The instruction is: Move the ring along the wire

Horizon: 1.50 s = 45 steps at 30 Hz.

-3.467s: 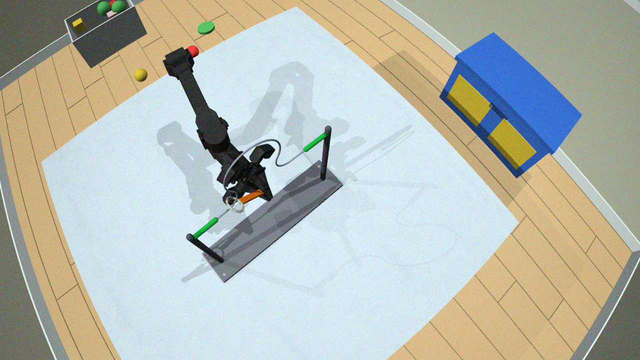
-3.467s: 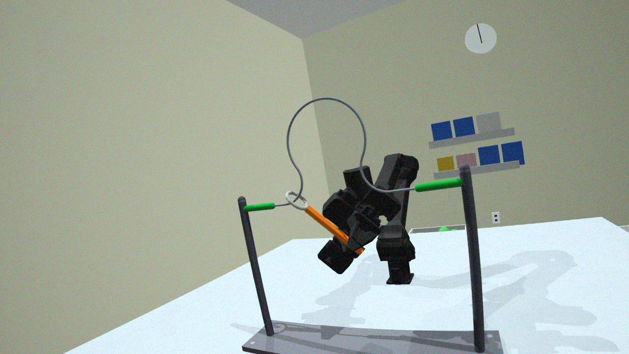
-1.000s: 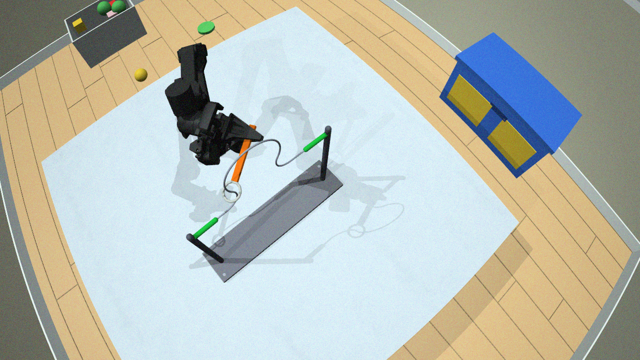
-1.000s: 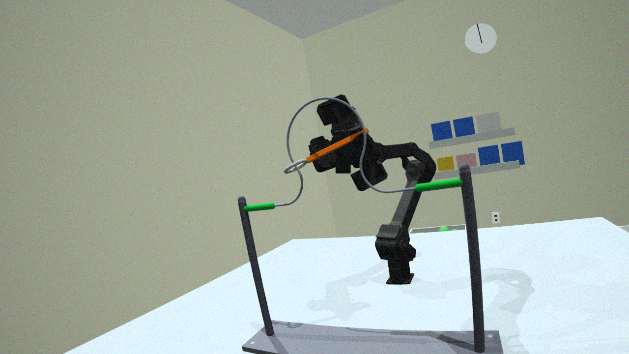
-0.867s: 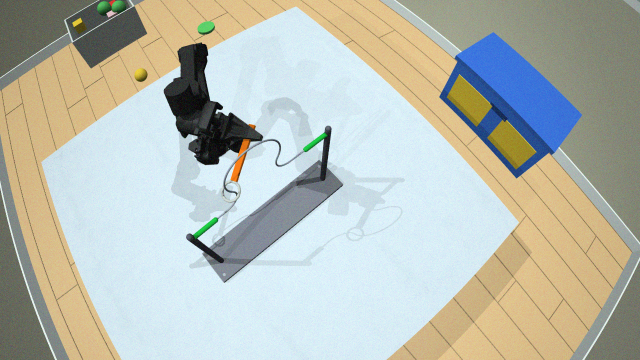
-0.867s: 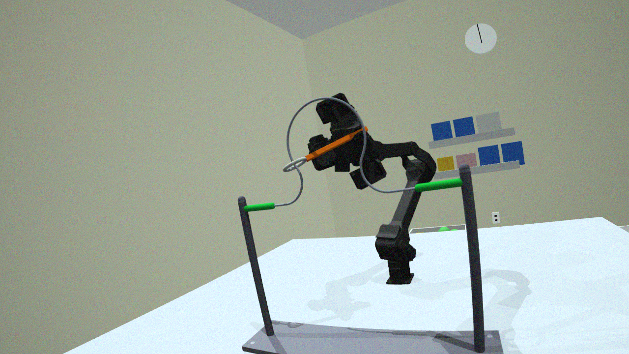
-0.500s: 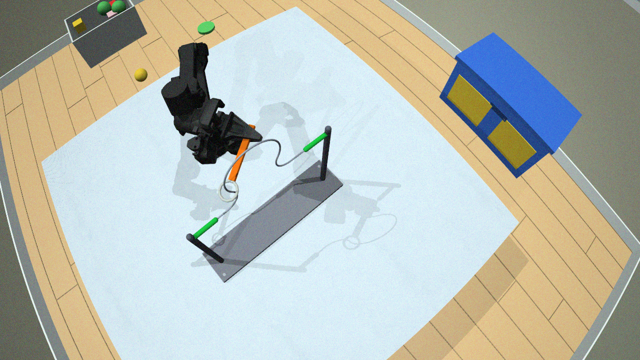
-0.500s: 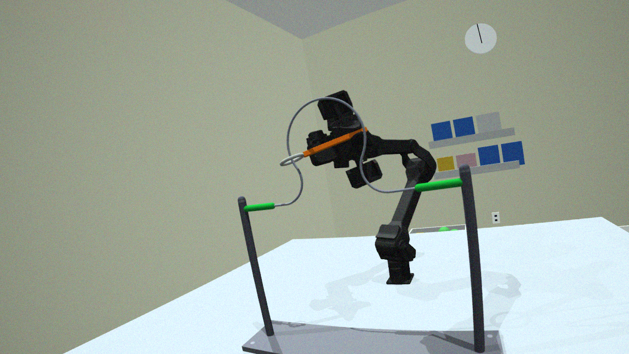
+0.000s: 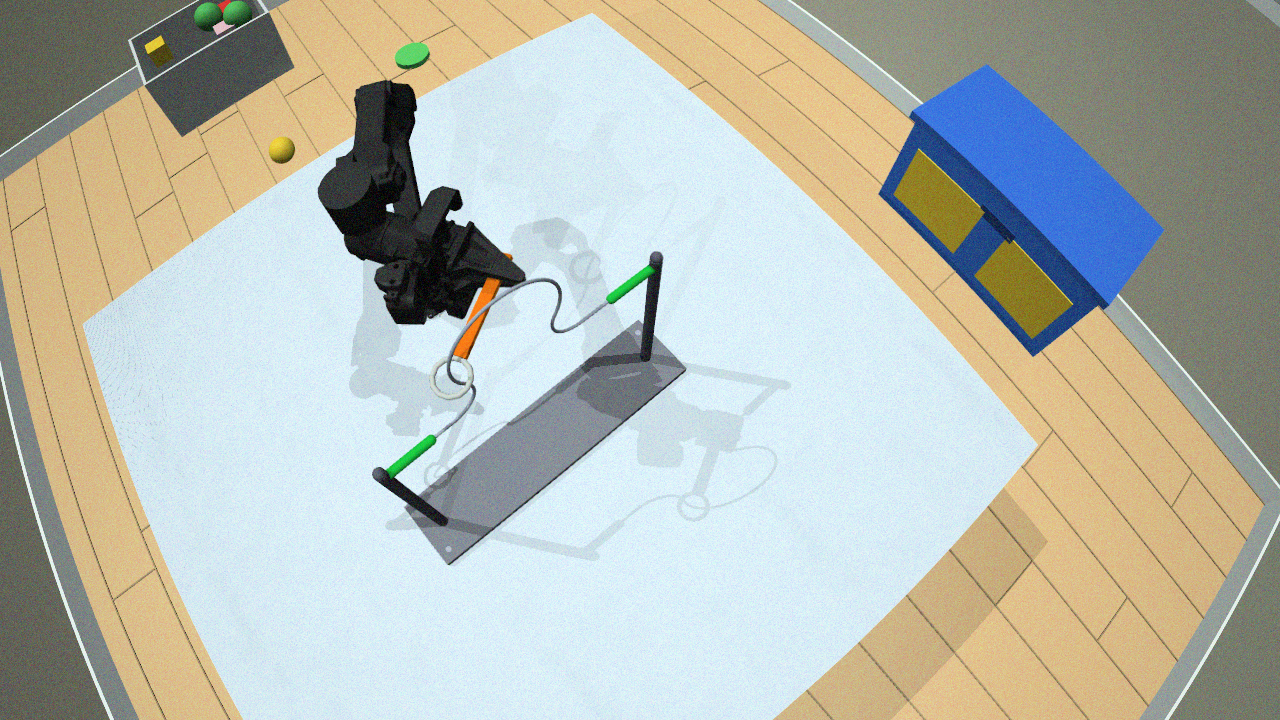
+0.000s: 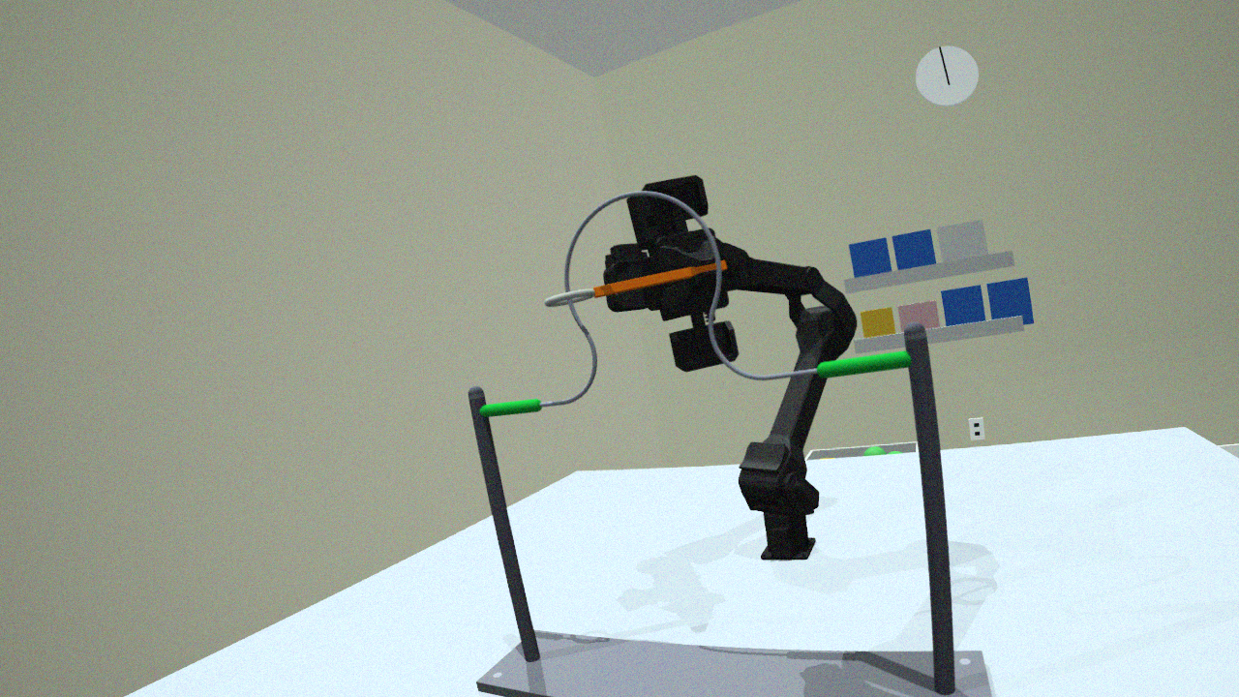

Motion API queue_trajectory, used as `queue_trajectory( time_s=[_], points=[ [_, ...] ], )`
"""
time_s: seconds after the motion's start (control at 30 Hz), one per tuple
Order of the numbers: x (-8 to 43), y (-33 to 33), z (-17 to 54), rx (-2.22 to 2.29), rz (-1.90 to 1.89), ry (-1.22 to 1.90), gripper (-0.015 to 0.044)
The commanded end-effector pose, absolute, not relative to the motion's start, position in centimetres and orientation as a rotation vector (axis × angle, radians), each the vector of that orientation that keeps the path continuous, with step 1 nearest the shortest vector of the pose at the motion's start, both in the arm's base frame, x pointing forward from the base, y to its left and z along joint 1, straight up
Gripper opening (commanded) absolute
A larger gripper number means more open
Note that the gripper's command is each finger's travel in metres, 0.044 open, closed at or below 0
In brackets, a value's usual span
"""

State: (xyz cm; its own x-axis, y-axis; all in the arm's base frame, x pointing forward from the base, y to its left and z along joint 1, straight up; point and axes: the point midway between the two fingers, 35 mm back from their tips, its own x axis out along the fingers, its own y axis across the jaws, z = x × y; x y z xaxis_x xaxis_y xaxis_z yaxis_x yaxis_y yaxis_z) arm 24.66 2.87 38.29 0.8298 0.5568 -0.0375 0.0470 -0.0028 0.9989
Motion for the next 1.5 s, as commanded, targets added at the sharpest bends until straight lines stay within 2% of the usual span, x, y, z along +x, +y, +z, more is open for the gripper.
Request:
queue_trajectory(
  time_s=[0.0,1.47],
  points=[
    [24.8,2.8,38.3,1.473,0.411,0.504,-0.0150],
    [24.8,2.2,36.3,0.840,0.199,0.551,-0.0150]
  ],
)
